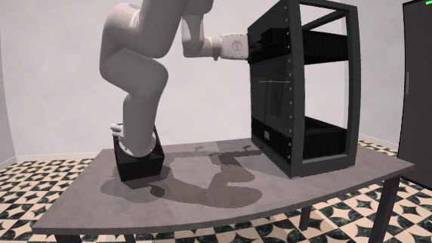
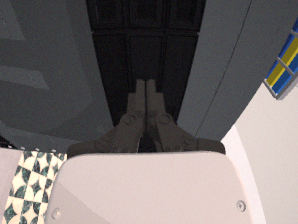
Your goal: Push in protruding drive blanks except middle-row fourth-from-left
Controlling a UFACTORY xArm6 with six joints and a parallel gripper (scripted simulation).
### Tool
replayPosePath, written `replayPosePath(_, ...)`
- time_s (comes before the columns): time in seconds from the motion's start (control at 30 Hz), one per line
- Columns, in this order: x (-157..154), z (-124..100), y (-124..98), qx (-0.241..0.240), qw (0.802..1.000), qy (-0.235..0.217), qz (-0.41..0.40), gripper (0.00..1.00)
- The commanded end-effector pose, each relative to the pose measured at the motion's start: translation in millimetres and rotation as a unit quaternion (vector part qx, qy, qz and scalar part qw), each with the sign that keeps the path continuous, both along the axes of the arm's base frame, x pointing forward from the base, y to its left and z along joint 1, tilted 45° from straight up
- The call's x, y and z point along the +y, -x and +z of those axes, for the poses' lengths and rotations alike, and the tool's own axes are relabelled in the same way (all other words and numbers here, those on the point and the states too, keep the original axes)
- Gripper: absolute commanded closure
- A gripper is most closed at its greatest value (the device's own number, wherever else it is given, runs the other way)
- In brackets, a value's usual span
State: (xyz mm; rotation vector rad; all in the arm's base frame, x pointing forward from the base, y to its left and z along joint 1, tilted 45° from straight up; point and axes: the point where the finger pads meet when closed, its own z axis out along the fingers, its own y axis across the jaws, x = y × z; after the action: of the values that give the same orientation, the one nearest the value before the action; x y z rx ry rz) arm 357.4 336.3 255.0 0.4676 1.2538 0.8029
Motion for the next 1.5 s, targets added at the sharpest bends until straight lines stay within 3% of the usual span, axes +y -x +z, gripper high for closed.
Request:
replayPosePath(0.0,1.1,1.1,-0.1,-0.001,1.0,-0.001,0.001,1.0)
replayPosePath(1.47,1.9,3.5,-8.0,-0.001,1.0,-0.001,0.001,1.0)
